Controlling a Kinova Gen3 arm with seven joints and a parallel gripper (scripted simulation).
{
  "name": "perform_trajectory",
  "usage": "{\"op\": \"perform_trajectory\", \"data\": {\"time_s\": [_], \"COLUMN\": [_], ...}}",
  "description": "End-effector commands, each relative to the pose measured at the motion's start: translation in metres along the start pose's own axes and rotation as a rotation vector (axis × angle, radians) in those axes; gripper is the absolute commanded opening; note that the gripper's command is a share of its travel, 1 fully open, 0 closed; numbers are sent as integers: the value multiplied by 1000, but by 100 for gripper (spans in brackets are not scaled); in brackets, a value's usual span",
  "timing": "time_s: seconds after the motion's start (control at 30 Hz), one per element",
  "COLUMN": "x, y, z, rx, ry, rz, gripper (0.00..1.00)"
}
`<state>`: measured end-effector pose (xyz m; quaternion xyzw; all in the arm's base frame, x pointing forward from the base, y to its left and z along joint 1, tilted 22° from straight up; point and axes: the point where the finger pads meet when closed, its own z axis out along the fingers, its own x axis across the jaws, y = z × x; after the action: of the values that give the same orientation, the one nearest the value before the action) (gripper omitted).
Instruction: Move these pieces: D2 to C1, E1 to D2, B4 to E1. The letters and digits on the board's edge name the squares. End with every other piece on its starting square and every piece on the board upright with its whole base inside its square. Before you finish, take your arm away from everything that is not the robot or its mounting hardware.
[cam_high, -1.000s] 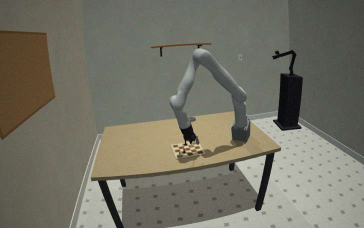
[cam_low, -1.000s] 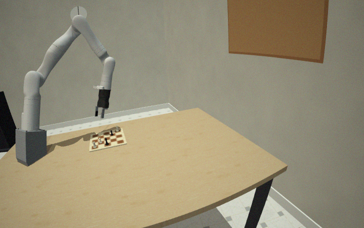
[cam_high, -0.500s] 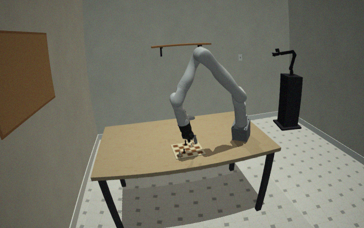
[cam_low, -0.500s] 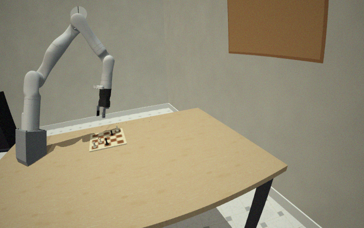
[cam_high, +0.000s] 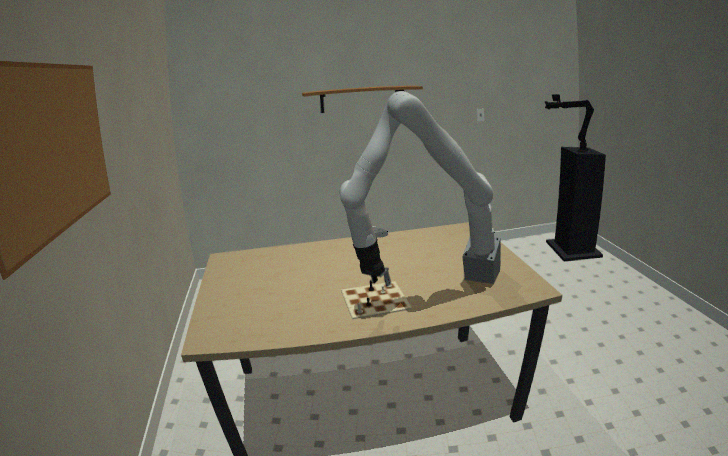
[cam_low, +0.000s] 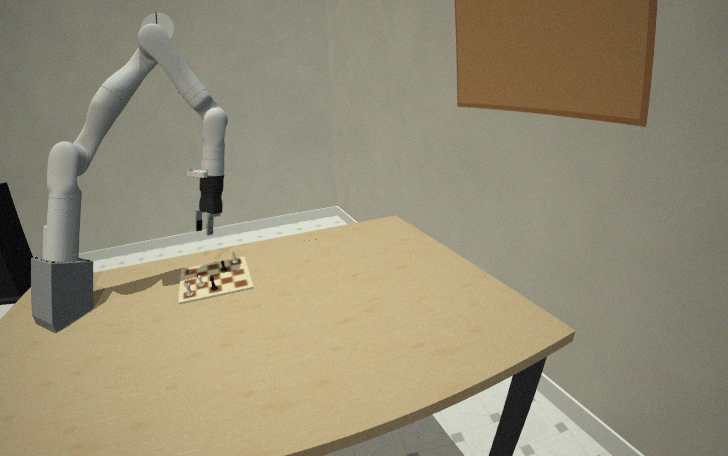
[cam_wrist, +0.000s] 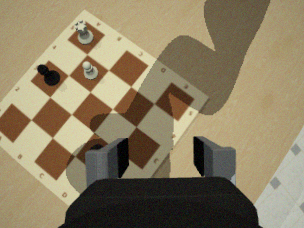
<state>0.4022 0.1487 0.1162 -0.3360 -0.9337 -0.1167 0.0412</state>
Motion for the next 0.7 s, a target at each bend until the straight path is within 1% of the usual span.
{"op": "perform_trajectory", "data": {"time_s": [0.0,0.03,0.07,0.3,0.33,0.57,0.6,0.67], "x": [-2,-2,-9,-9,-16,-16,-23,-23], "y": [-1,-1,-1,-1,-2,-2,-2,-2], "z": [-2,-2,-5,-5,-8,-8,-11,-11], "rx": [-3,-3,-29,-29,-54,-54,-77,-77], "ry": [-3,-3,-8,-8,-13,-13,-19,-19], "rz": [5,5,32,32,58,58,83,83], "gripper": [100,100,100,100,100,100,100,100]}}
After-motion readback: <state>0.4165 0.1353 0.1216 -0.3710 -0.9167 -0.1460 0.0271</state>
